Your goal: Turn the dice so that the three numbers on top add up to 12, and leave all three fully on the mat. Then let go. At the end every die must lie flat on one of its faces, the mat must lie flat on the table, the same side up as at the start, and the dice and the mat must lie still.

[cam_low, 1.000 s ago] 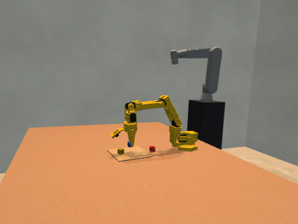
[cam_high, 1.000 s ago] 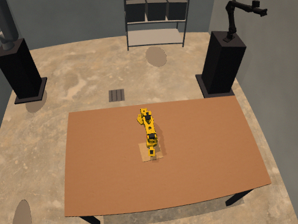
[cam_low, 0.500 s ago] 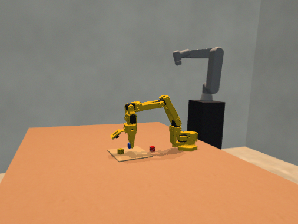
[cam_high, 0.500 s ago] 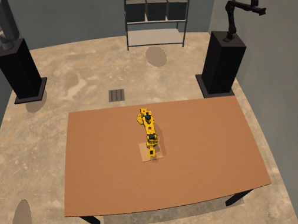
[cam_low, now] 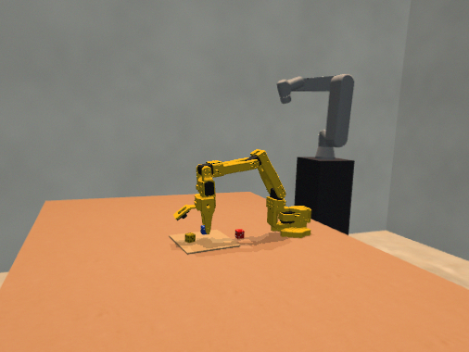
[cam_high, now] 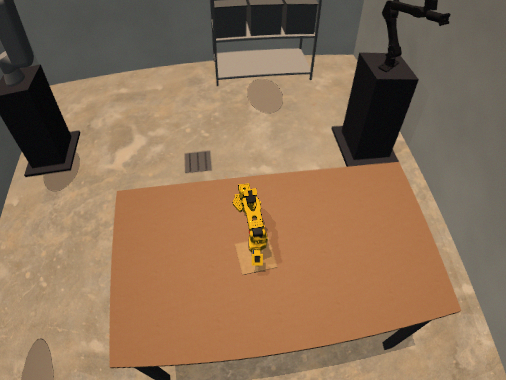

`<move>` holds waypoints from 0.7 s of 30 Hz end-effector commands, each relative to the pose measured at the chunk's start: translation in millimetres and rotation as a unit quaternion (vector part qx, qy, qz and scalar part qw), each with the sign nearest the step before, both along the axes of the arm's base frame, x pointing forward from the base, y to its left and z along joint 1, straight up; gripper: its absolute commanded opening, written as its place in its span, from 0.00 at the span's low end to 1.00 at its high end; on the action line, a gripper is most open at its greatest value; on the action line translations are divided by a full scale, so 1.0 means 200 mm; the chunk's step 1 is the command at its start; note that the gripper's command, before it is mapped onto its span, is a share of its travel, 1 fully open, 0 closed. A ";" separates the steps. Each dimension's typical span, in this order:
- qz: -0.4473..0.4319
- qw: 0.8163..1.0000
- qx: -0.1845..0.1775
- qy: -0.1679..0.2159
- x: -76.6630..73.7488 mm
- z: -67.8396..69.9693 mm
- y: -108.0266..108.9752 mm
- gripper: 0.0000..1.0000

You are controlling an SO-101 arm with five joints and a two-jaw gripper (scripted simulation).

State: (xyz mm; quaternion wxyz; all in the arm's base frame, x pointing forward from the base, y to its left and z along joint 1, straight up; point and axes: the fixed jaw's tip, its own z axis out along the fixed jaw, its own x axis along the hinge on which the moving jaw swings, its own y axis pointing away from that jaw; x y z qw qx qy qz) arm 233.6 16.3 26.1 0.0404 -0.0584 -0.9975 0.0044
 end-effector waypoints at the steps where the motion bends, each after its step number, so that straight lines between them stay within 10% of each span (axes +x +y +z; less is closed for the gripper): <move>1: -0.009 0.999 0.001 -0.034 0.04 0.05 -0.01 0.00; 21: -0.009 0.999 0.001 -0.034 0.04 0.01 -0.01 0.00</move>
